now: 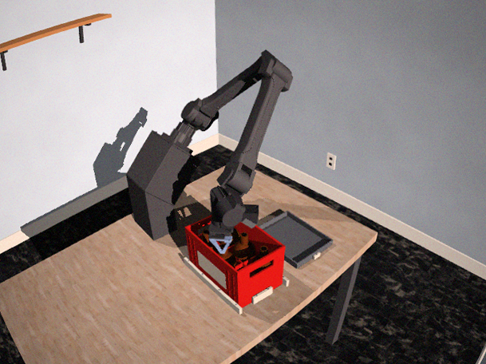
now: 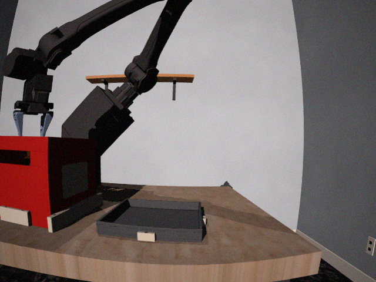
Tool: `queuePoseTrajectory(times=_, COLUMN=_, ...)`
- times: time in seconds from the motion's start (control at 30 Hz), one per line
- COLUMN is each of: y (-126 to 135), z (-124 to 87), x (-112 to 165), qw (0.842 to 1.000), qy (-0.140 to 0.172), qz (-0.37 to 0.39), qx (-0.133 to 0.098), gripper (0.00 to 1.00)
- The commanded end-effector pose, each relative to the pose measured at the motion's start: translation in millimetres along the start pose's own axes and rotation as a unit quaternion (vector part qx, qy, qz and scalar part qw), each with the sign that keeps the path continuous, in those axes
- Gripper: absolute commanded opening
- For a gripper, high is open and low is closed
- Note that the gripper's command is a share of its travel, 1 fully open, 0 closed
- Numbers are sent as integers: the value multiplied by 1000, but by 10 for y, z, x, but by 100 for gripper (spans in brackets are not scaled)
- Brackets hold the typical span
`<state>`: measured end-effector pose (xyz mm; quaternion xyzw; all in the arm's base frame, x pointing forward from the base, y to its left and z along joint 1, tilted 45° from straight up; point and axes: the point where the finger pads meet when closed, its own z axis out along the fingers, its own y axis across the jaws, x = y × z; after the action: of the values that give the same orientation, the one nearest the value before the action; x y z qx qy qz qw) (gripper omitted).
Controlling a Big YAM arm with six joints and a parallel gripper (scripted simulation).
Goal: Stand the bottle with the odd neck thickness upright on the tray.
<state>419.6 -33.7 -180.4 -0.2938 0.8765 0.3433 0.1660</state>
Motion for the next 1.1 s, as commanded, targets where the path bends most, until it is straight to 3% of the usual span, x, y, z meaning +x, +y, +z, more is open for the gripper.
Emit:
queuePoseTrajectory(times=0.0, y=20, z=160, x=39, qw=1000, qy=3, qz=4, qx=-6, gripper=61)
queuePoseTrajectory(times=1.07, y=20, z=282, x=39, qw=1000, qy=4, qz=2, qx=-6, gripper=61)
